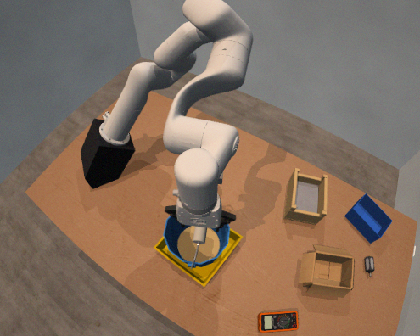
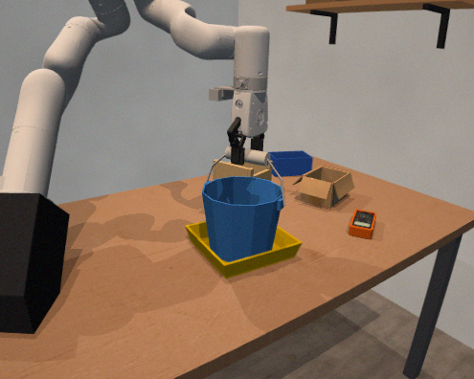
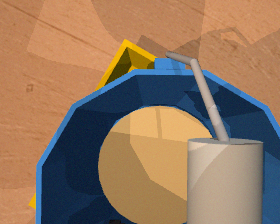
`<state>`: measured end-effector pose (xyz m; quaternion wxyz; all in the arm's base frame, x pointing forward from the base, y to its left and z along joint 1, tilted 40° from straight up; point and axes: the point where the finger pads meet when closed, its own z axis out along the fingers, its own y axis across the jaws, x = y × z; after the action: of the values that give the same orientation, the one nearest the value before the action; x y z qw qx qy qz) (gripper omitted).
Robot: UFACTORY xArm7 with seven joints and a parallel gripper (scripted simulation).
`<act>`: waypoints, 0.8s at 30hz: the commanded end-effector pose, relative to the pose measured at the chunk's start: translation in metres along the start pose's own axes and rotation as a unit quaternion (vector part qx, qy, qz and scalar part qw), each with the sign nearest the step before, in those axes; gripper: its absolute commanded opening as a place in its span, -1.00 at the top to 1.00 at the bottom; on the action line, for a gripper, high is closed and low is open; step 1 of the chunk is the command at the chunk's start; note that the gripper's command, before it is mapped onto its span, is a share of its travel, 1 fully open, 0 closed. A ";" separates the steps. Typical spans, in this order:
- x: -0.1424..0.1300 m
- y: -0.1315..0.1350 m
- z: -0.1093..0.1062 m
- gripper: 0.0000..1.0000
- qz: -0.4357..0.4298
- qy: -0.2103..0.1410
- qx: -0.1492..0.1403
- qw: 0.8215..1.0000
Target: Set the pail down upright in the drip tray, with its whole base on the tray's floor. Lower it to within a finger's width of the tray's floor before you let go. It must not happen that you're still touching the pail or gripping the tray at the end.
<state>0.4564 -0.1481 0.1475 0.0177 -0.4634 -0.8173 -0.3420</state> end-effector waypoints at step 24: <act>-0.001 0.000 -0.045 -1.00 0.000 -0.002 -0.001 1.000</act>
<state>0.4459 -0.1685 0.1749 0.0182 -0.4633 -0.8173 -0.3421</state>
